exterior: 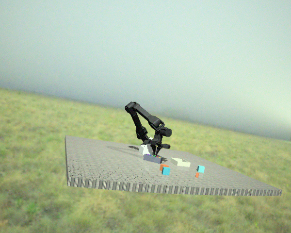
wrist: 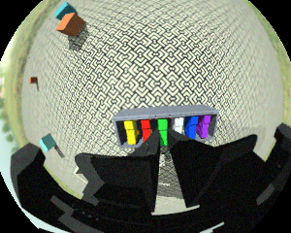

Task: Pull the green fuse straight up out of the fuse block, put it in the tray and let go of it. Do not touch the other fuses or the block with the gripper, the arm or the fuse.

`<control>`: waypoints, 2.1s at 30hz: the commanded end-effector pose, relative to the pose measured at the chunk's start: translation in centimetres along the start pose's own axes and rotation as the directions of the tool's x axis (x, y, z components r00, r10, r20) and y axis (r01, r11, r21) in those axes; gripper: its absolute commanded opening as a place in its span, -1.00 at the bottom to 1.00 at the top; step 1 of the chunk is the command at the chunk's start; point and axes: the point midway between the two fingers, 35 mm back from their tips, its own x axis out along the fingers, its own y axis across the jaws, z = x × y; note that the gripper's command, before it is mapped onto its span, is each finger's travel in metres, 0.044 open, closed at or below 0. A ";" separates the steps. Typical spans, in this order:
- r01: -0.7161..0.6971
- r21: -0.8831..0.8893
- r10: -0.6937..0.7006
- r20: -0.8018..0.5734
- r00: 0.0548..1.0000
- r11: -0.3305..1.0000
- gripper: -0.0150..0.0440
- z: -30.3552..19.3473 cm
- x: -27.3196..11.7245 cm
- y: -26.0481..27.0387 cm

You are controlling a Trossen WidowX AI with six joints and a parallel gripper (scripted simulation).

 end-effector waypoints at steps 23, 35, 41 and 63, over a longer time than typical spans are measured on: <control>-0.002 0.004 0.002 -0.002 1.000 1.000 -0.49 0.0 -1.3 0.0; -0.001 0.003 0.001 -0.002 1.000 1.000 -0.49 0.0 -1.9 0.0; -0.001 0.003 0.001 -0.002 1.000 1.000 -0.49 0.0 -2.2 0.0; 0.000 0.002 0.000 -0.002 1.000 1.000 -0.49 0.0 -3.5 0.0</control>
